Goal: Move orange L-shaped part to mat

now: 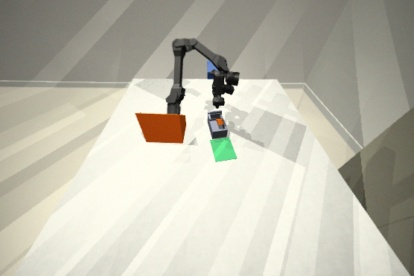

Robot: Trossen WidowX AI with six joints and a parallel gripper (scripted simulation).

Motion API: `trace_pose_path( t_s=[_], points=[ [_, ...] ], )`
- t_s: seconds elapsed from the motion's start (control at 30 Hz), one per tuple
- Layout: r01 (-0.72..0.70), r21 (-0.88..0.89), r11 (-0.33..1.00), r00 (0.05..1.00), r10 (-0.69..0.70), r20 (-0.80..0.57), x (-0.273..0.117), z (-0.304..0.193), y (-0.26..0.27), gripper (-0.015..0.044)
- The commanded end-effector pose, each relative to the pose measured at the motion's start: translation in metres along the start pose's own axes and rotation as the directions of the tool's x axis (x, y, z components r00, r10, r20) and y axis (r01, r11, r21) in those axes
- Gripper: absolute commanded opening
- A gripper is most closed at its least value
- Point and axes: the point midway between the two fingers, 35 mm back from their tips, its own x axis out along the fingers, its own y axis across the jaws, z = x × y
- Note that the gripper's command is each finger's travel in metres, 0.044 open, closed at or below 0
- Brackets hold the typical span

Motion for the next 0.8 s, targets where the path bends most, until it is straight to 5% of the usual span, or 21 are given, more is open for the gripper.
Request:
trace_pose_path(
  t_s=[0.0,0.2,0.33,0.77],
  points=[
    [0.005,0.295,0.955,1.0,-0.004,-0.006,0.001,0.006,-0.016,0.028],
    [0.007,0.836,0.549,1.0,-0.006,-0.005,-0.001,0.016,-0.048,0.028],
    [0.006,0.98,0.2,1.0,-0.005,-0.005,-0.002,0.02,-0.067,0.028],
    [0.005,0.983,0.181,1.0,-0.005,-0.005,0.0,0.021,-0.068,0.028]
  ],
)
